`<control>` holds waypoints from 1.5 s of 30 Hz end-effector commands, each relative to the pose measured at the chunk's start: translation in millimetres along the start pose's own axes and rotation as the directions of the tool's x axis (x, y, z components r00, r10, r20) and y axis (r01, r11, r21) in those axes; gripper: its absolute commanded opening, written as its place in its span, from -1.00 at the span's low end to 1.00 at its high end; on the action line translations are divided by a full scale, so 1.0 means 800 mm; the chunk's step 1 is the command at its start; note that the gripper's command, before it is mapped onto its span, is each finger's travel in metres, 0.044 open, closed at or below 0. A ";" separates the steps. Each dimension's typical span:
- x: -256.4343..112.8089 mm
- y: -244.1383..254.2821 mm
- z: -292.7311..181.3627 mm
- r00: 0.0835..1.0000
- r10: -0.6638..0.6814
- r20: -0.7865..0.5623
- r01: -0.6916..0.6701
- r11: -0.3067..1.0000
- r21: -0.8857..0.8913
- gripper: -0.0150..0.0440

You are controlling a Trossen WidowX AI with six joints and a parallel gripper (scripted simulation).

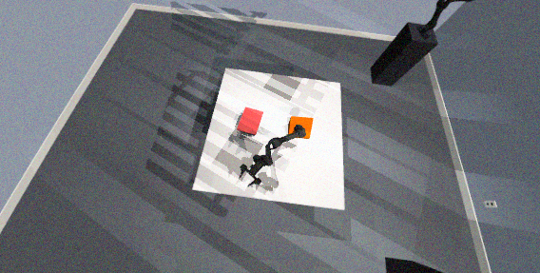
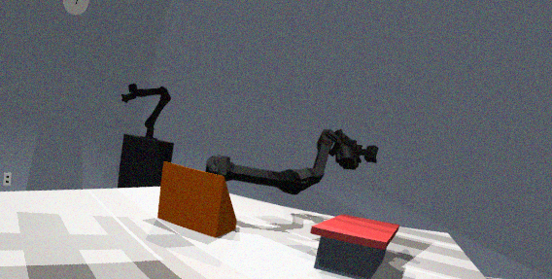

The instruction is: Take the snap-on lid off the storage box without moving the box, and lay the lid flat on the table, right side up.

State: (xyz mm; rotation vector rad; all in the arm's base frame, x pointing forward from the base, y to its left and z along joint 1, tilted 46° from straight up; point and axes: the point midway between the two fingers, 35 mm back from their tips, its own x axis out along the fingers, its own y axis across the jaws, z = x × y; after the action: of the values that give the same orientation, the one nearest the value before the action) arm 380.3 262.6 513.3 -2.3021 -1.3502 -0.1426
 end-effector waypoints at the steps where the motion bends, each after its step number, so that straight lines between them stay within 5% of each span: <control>1: 0.000 -0.003 -0.001 1.000 -0.002 -0.004 0.002 1.000 0.001 0.78; 7: -0.020 -0.091 -0.044 0.986 -0.099 -0.133 0.104 0.994 0.033 0.31; 15: -0.066 -0.201 -0.098 0.915 -0.256 -0.311 0.282 0.958 0.042 0.31; 27: -0.219 -0.339 -0.196 0.634 -0.445 -0.632 0.617 0.784 0.066 0.31; 45: -0.450 -0.351 -0.284 0.207 -0.359 -0.910 0.926 0.373 0.063 0.31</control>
State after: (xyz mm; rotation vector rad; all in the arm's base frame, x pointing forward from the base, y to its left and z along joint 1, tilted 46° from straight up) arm 2.9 36.9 701.9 -0.7756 -1.5075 -0.7714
